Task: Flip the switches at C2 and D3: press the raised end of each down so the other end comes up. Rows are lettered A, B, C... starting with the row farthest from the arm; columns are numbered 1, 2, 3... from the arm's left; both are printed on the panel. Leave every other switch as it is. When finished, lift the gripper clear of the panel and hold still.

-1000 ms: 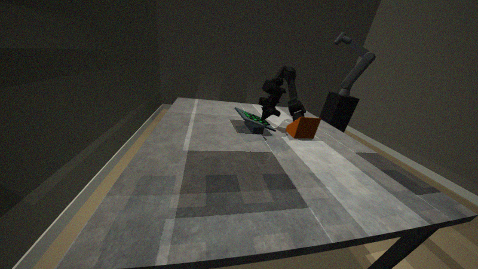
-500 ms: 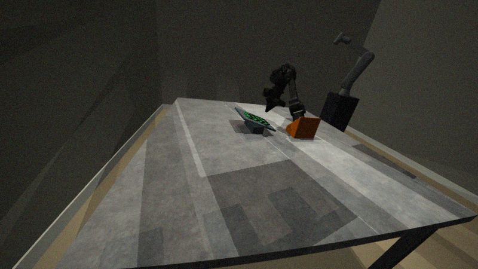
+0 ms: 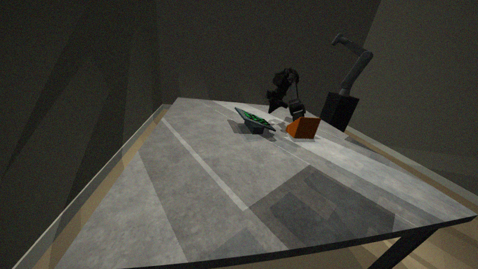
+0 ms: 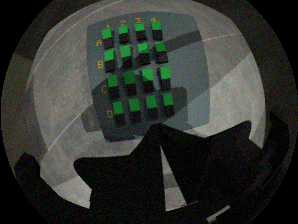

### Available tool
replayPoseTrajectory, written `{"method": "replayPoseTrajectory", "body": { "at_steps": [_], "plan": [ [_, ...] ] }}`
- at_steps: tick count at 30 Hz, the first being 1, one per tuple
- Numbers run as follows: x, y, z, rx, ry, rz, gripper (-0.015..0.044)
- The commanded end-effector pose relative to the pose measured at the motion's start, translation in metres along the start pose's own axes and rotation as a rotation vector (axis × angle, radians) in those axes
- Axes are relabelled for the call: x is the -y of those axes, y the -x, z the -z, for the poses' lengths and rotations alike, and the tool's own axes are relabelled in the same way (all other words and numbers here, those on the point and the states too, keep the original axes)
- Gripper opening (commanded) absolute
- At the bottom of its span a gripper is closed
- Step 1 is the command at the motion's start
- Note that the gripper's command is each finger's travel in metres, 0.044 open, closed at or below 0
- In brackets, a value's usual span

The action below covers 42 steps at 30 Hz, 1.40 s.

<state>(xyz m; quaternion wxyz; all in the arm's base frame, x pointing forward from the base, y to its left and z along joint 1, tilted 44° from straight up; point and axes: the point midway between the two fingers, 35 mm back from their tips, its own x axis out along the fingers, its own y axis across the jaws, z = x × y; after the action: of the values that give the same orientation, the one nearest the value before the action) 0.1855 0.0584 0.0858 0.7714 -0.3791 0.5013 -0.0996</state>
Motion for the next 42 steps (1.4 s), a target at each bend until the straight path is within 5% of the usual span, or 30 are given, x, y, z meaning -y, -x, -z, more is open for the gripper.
{"method": "replayPoseTrajectory", "body": {
  "at_steps": [1,42],
  "plan": [
    [0.004,-0.024,0.005,0.013,0.000,0.009,0.0000],
    [0.004,-0.050,0.005,0.015,0.000,0.011,0.0000]
  ]
}}
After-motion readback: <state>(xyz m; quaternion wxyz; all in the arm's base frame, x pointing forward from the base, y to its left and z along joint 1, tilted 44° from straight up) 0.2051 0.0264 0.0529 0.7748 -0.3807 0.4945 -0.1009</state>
